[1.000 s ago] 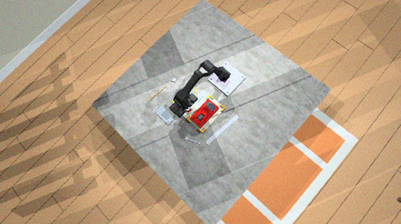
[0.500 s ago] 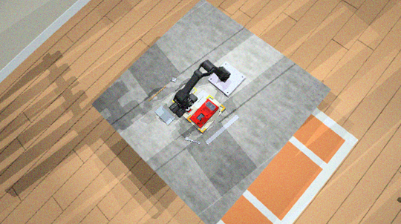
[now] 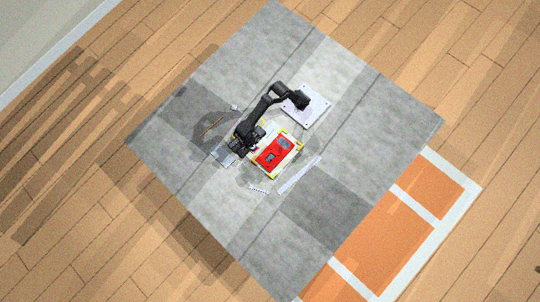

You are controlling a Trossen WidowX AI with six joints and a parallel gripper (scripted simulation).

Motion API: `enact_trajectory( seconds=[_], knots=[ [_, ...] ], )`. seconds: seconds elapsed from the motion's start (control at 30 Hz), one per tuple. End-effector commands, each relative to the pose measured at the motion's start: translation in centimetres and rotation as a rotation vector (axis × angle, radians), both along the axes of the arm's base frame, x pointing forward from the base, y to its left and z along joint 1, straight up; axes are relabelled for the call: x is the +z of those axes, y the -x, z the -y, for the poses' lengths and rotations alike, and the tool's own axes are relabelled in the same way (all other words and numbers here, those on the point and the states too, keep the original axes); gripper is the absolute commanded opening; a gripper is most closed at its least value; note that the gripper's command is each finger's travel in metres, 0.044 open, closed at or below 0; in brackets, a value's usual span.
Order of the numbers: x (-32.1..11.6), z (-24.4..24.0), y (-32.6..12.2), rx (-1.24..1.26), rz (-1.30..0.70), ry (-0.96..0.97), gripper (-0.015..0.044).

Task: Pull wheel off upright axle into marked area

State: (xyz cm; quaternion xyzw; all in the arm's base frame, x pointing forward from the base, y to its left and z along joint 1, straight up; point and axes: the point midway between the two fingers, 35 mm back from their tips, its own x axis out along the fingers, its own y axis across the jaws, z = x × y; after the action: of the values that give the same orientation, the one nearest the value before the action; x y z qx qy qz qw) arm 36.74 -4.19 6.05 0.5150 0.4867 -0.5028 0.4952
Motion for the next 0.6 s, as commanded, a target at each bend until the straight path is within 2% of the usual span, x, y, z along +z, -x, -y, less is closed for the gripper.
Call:
enact_trajectory(
  seconds=[0.0,0.57],
  knots=[
    [0.43,0.02,-0.03,0.0,0.004,0.001,0.0],
    [0.98,0.02,-0.02,0.0,0.004,0.001,0.0]
  ],
)
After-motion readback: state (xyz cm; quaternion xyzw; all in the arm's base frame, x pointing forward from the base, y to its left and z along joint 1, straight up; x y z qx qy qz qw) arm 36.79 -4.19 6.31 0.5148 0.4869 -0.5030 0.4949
